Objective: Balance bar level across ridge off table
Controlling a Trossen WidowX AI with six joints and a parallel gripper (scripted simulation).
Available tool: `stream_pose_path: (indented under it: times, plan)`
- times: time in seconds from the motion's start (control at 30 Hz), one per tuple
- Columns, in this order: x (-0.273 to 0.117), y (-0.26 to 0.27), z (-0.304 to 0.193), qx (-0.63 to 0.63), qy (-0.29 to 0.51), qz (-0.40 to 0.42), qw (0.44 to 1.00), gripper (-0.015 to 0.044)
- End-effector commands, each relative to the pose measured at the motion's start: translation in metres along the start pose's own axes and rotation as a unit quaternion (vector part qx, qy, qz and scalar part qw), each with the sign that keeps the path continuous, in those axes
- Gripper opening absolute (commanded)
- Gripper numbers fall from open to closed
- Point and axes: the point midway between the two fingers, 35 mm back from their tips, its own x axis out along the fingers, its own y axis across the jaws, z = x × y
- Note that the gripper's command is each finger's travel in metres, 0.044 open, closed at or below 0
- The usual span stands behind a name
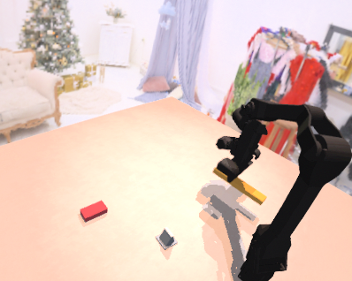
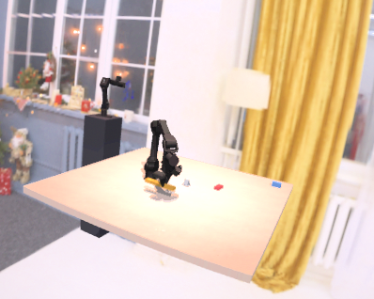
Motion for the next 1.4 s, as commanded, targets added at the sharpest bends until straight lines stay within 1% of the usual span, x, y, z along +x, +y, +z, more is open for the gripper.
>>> stream_pose_path:
  times: [0.0,0.17,0.27,0.8,1.37]
  plan:
    - [-0.013,-0.002,0.001,0.001,-0.005,-0.008,1.0,0.0]
    - [-0.025,0.0,-0.001,0.002,-0.005,-0.008,1.0,0.0]
    - [-0.027,0.002,0.001,-0.004,-0.005,-0.008,1.0,0.0]
    - [-0.027,0.056,0.033,-0.148,-0.005,-0.006,0.989,0.0]
    - [-0.027,0.121,0.054,-0.295,-0.006,-0.004,0.955,0.0]
